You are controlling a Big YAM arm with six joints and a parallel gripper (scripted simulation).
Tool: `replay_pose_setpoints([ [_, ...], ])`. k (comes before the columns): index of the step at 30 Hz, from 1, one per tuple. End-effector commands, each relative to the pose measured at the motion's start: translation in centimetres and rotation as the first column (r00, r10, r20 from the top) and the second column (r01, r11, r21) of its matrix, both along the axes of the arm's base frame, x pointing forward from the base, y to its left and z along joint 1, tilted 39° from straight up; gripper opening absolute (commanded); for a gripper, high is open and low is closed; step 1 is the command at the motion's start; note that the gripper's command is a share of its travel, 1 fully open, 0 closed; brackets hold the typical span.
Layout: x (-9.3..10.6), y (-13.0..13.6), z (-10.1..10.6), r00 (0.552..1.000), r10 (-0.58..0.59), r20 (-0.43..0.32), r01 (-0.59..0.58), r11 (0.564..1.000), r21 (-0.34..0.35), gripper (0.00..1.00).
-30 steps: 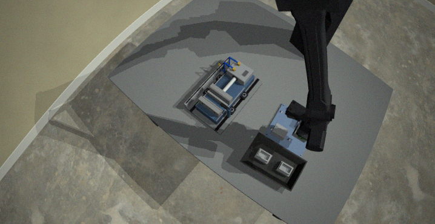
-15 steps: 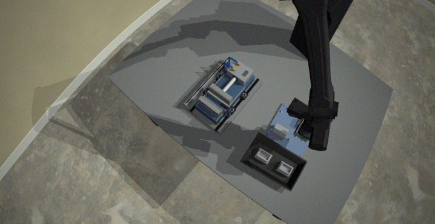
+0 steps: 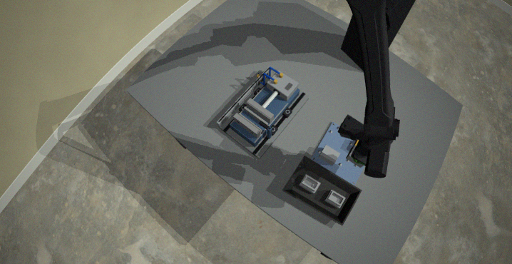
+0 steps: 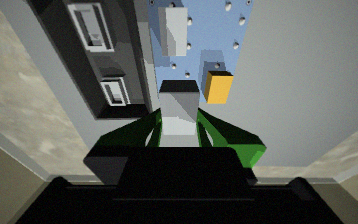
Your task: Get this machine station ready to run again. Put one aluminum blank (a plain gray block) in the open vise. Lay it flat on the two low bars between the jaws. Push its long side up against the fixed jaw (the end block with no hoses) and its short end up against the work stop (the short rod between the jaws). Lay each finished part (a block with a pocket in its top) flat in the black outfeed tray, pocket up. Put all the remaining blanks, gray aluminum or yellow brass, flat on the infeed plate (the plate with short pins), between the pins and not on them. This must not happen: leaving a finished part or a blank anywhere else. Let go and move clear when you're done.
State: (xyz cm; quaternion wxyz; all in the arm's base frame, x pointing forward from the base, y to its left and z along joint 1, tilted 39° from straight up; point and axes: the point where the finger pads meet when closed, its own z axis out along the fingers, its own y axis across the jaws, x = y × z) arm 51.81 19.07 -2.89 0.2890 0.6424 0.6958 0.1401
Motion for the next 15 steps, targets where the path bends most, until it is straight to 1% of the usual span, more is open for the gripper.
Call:
replay_pose_setpoints([
  [1, -0.5, 2.1, 2.3, 0.999, 0.029, 0.032, -0.030, 0.999, 0.017, 0.00],
  [10, -0.3, 2.1, 2.5, 0.999, 0.032, 0.037, -0.032, 0.999, 0.019, 0.00],
  [13, -0.2, 1.4, 2.6, 0.999, 0.036, 0.039, -0.037, 0.999, 0.019, 0.00],
  [15, 0.1, 0.1, 2.9, 0.999, 0.028, 0.041, -0.029, 0.999, 0.020, 0.00],
])
